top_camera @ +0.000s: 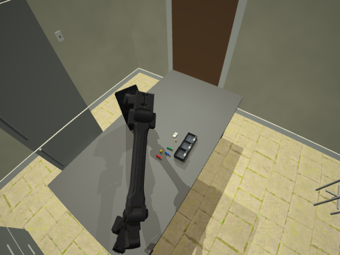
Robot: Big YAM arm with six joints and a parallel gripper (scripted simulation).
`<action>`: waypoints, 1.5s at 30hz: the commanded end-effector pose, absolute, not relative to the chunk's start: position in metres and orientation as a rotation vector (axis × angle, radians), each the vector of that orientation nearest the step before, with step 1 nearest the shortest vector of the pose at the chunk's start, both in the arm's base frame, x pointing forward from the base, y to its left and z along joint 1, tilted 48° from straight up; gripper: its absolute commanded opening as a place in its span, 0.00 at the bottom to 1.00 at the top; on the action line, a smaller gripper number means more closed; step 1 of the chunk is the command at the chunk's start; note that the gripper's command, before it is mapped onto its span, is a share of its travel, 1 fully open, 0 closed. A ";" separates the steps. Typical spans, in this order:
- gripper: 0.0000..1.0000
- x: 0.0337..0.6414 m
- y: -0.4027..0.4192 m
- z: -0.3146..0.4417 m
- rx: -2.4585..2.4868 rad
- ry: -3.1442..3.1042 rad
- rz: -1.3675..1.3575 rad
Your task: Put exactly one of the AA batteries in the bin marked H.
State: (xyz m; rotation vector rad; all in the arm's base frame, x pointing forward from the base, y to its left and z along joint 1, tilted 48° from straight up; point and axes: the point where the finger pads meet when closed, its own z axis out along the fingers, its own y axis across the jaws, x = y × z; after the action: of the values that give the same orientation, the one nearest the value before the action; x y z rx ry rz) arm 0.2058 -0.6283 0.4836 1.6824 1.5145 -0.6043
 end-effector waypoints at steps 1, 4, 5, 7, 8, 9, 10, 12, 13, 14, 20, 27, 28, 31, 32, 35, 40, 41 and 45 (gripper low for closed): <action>0.09 0.236 -0.645 0.455 1.684 1.518 -0.579; 0.09 0.252 -0.657 0.454 1.666 1.498 -0.586; 0.09 0.257 -0.661 0.451 1.662 1.494 -0.587; 0.09 0.262 -0.665 0.451 1.656 1.486 -0.589; 0.09 0.262 -0.665 0.451 1.656 1.486 -0.589; 0.09 0.252 -0.643 0.458 1.593 1.539 -0.604; 0.09 0.264 -0.637 0.455 1.565 1.586 -0.586; 0.09 0.276 -0.629 0.450 1.569 1.584 -0.591; 0.09 0.283 -0.625 0.447 1.569 1.583 -0.590; 0.09 0.290 -0.620 0.445 1.585 1.564 -0.577; 0.09 0.308 -0.601 0.439 1.510 1.649 -0.583; 0.09 0.317 -0.606 0.398 1.572 1.663 -0.572; 0.09 0.311 -0.609 0.397 1.578 1.658 -0.577; 0.09 0.332 -0.575 0.424 1.445 1.715 -0.570; 0.09 0.336 -0.569 0.422 1.449 1.713 -0.576; 0.09 0.348 -0.554 0.415 1.467 1.695 -0.562; 0.09 0.362 -0.534 0.407 1.385 1.775 -0.569; 0.09 0.362 -0.534 0.407 1.385 1.775 -0.569; 0.09 0.375 -0.513 0.398 1.313 1.836 -0.558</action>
State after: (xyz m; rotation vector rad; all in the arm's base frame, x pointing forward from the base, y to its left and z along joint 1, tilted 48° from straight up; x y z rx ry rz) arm 0.3689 -0.5357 0.3734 1.4074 1.8310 -0.5429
